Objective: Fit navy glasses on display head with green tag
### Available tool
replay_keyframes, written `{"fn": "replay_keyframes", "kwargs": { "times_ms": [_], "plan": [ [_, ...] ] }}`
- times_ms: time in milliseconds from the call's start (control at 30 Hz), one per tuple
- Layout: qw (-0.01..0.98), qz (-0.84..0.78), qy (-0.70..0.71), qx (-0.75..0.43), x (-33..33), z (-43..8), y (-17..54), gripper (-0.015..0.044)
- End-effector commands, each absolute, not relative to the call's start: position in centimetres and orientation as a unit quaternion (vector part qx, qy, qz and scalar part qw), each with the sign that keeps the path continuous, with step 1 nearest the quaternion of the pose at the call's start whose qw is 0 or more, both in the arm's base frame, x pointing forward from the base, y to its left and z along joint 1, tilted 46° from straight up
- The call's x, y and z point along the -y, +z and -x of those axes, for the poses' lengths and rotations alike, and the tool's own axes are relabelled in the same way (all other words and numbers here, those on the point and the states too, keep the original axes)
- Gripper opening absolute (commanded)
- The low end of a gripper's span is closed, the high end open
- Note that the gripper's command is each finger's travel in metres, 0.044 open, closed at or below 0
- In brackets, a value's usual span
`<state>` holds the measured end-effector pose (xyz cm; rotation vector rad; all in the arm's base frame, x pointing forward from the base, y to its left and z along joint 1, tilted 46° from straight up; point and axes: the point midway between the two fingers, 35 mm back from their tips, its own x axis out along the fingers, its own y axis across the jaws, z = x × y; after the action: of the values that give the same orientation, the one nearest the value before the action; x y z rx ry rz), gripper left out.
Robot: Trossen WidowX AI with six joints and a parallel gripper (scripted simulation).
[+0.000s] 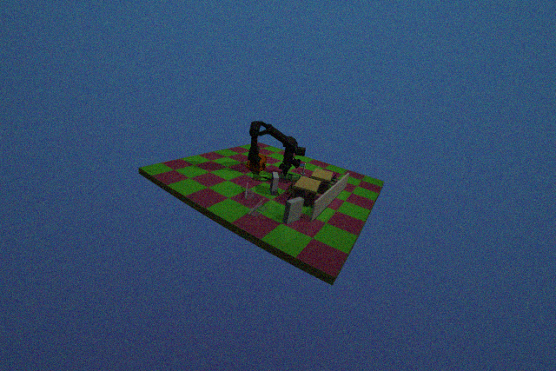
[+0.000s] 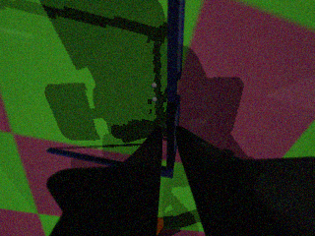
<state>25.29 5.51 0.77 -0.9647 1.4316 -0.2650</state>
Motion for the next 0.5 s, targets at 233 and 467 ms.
{"fn": "replay_keyframes", "kwargs": {
  "times_ms": [233,467],
  "plan": [
    [0.643,0.423,-0.117,-0.628,-5.5,-25.3,0.8,0.0000],
    [0.643,0.422,-0.115,-0.628,-6.5,-25.2,1.6,0.0000]
  ]
}}
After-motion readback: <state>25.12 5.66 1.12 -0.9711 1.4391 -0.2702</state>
